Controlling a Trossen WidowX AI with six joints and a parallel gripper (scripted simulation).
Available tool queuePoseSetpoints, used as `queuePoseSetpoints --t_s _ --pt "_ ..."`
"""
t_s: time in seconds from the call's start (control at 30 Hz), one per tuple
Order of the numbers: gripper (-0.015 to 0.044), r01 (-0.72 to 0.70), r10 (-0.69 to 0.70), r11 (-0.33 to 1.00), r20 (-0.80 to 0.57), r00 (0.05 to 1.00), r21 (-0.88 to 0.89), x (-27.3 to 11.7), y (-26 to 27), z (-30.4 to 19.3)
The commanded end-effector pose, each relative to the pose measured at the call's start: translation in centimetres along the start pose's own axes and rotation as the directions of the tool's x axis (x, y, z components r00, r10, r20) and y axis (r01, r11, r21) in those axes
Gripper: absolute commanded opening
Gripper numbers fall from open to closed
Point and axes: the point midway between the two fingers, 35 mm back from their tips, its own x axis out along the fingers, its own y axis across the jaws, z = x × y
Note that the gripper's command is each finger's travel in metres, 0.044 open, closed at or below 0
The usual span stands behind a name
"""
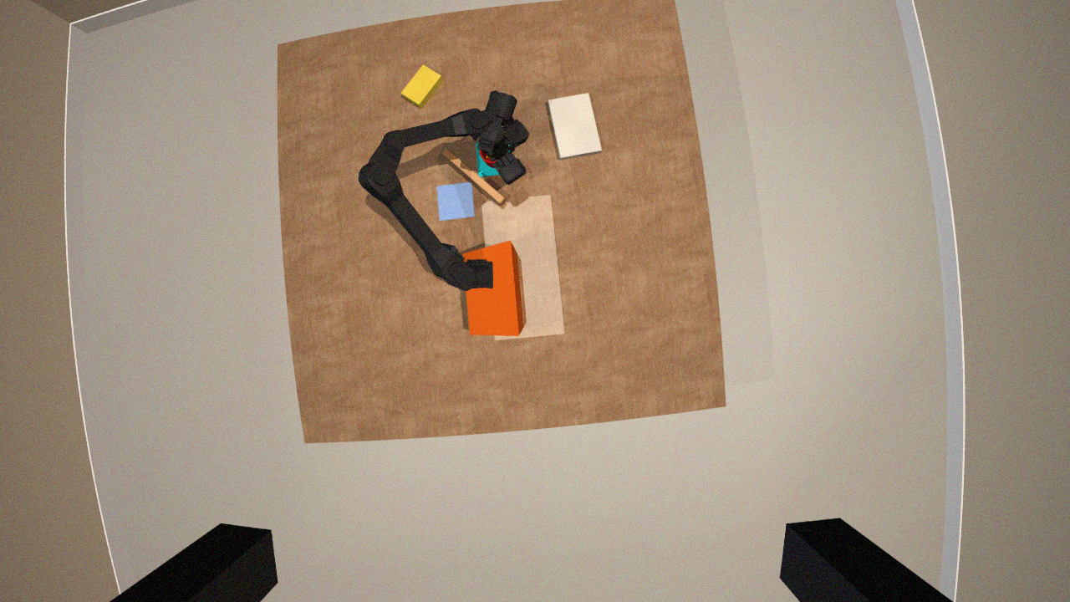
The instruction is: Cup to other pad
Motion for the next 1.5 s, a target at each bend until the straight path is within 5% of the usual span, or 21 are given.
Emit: queuePoseSetpoints --t_s 0.0,0.7,1.1,1.47 --pt "0.0128 0.001 -0.001 1.0 0.006 1.0 -0.009 -0.7 0.2 0.1" --pt "0.0128 0.002 -0.002 1.0 0.001 1.0 -0.004 -3.7 -0.2 0.1" --pt "0.044 0.001 -0.001 1.0 -0.002 1.0 0.004 -4.1 -0.2 0.2" --pt "0.044 0.004 -0.004 1.0 0.004 1.0 -0.004 -9.5 -0.5 0.3"
